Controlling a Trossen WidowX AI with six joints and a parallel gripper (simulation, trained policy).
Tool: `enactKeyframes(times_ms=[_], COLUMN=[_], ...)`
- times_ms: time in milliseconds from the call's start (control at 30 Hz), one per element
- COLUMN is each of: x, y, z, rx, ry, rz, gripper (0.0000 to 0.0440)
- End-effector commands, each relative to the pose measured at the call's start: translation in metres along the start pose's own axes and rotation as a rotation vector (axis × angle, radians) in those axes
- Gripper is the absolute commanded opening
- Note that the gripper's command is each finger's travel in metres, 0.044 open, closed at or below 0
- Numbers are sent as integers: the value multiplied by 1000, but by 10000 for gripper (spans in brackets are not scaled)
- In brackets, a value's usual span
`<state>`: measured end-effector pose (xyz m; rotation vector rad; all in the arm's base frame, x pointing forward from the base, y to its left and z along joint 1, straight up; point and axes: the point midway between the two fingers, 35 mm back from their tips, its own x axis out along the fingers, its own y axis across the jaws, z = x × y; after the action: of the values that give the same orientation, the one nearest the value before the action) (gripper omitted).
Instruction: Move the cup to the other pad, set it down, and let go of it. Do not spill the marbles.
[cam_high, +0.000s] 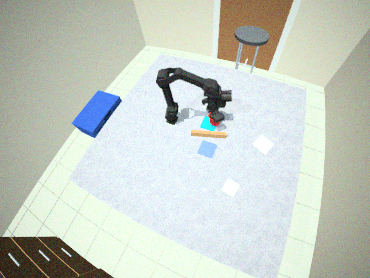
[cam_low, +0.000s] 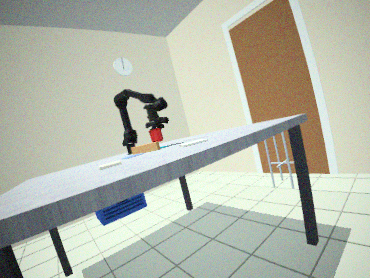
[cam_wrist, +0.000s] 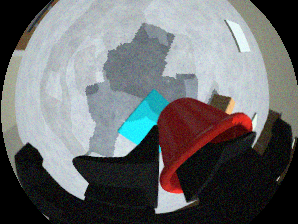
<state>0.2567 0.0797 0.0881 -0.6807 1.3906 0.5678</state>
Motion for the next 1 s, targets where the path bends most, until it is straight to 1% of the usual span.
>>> enactKeyframes(times_ms=[0, 367, 533, 633, 733, 767, 967], x=[10, 29, 30, 27, 22, 20, 13], y=[7, 20, 20, 19, 17, 17, 19], z=[-7, -22, -22, -20, -17, -16, -17], rx=[9, 20, 28, 35, 44, 47, 48], ry=[8, 30, 8, -17, -53, -66, -110], rz=[-6, -10, -14, -18, -22, -22, -15], gripper=[0, 17, 40, 65, 128, 140, 163])
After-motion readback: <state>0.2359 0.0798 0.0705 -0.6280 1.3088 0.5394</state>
